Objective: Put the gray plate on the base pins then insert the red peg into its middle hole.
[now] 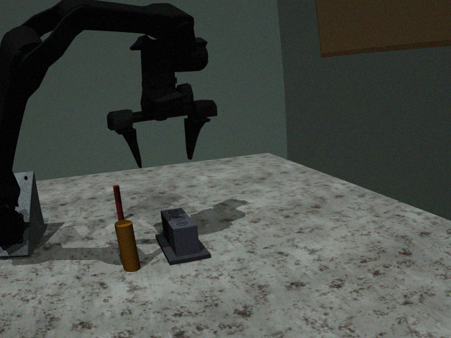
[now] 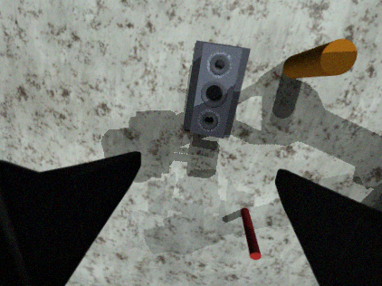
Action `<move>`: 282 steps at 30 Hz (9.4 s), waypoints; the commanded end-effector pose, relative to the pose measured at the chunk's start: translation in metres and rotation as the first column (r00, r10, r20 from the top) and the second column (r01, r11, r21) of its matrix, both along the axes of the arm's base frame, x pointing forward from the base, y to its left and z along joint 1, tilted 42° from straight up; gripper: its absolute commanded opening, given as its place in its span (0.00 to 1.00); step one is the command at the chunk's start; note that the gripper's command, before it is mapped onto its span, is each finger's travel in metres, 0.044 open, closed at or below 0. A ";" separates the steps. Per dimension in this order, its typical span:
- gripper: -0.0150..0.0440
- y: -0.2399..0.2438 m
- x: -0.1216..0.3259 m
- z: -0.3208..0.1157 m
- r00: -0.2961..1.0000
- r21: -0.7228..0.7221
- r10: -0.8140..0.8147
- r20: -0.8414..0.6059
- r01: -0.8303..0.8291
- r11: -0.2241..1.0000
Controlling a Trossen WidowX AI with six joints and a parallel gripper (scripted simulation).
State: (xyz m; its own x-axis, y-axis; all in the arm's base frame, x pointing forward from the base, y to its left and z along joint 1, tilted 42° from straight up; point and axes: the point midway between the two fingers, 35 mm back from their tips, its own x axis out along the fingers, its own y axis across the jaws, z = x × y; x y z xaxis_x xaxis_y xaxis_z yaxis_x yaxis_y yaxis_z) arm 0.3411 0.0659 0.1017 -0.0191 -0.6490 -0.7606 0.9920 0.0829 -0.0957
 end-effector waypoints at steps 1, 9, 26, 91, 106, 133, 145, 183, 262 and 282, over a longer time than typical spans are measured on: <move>1.00 0.049 -0.032 -0.039 0.989 0.010 0.111 -0.098 -0.111 0.994; 1.00 0.101 -0.093 -0.094 0.948 0.027 0.230 -0.221 -0.229 0.973; 1.00 0.078 -0.098 -0.128 0.948 0.026 0.229 -0.220 -0.229 0.973; 0.25 0.042 -0.099 -0.169 0.948 0.025 0.229 -0.219 -0.229 0.973; 0.25 0.067 -0.094 -0.144 0.948 0.027 0.230 -0.219 -0.230 0.973; 0.25 0.074 -0.071 -0.100 0.946 0.031 0.236 -0.224 -0.235 0.972; 0.25 0.055 -0.049 -0.081 0.945 0.041 0.240 -0.221 -0.237 0.971; 0.25 -0.027 -0.001 -0.013 0.948 0.028 0.234 -0.217 -0.234 0.972; 0.25 -0.062 0.006 -0.008 0.949 0.016 0.227 -0.219 -0.229 0.973; 0.25 -0.062 0.004 -0.007 0.951 0.021 0.224 -0.215 -0.224 0.974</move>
State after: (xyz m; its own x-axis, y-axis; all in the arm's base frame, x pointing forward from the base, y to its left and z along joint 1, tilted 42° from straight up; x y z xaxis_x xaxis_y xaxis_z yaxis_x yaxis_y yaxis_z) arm 0.3466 0.0049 0.0951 -0.0347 -0.6576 -0.7526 0.9047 0.2992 -0.3032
